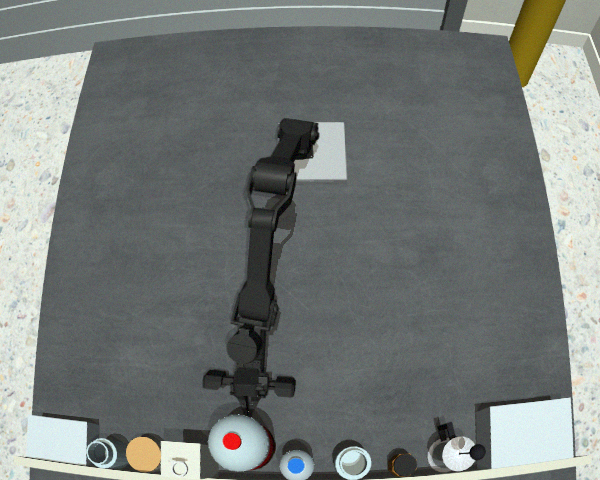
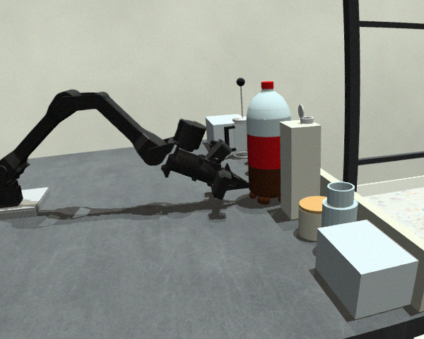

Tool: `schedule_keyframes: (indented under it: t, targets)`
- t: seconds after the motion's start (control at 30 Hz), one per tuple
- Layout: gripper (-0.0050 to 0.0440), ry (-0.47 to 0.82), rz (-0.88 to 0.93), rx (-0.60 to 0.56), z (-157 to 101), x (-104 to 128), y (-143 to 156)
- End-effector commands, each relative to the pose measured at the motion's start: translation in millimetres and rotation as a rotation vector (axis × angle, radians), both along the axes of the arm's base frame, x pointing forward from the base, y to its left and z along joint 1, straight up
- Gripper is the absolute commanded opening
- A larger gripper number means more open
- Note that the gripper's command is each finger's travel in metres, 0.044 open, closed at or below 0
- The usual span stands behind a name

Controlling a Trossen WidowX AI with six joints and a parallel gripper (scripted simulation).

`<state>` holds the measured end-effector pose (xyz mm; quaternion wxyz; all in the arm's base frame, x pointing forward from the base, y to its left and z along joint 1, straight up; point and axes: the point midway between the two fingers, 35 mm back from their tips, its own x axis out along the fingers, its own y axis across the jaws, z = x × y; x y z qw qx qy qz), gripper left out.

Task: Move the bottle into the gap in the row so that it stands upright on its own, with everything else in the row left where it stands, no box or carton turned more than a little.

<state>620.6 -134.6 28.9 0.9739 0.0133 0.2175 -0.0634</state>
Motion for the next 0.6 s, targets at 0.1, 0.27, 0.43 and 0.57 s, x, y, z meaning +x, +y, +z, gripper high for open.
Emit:
schedule_keyframes:
  t: [0.1, 0.27, 0.43, 0.57]
  targets:
    - [-0.0050, -0.037, 0.002, -0.004, 16.4, 10.0, 1.6]
    - [-0.0050, -0.037, 0.002, -0.004, 16.4, 11.1, 1.6]
    - [-0.0050, -0.038, 0.003, -0.004, 16.5, 11.8, 1.6]
    - [-0.0050, -0.038, 0.002, -0.004, 16.6, 12.8, 1.5]
